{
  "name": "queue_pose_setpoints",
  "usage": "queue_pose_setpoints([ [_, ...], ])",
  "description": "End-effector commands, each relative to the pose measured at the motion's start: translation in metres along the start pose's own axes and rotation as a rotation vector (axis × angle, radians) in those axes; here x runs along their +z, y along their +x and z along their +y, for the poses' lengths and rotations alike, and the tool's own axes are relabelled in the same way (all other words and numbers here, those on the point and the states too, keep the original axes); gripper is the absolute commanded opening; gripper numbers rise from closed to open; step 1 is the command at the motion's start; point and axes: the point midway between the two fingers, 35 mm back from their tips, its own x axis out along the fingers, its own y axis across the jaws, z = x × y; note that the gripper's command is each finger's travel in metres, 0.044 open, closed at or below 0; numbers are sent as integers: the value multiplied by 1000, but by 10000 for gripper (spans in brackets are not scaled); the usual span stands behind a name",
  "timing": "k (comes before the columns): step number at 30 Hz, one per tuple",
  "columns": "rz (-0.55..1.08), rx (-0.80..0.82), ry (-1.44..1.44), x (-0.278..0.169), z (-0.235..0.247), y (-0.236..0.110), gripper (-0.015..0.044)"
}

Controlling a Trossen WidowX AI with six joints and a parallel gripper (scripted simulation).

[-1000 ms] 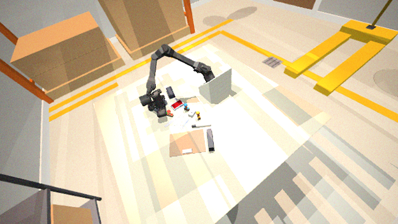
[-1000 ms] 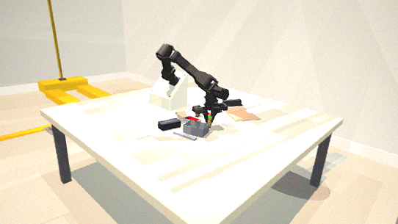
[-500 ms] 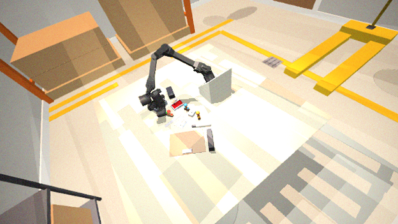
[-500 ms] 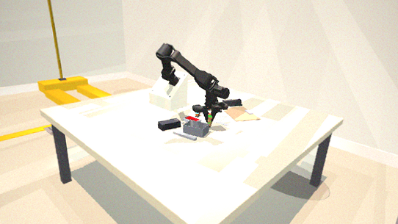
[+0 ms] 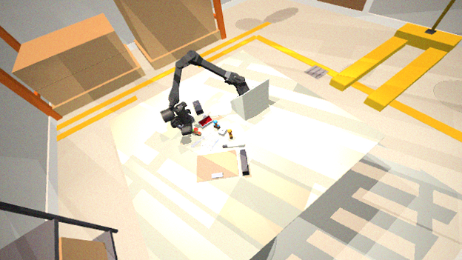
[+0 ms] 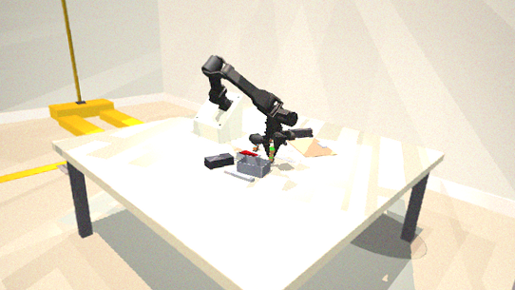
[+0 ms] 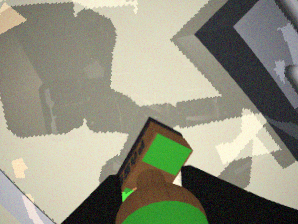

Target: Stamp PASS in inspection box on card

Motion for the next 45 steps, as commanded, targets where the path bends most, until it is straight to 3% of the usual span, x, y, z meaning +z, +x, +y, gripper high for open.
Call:
queue_pose_setpoints([
  [1,1,-2,2,0,0,-3,0],
  [45,2,-1,2,1,0,-24,0],
])
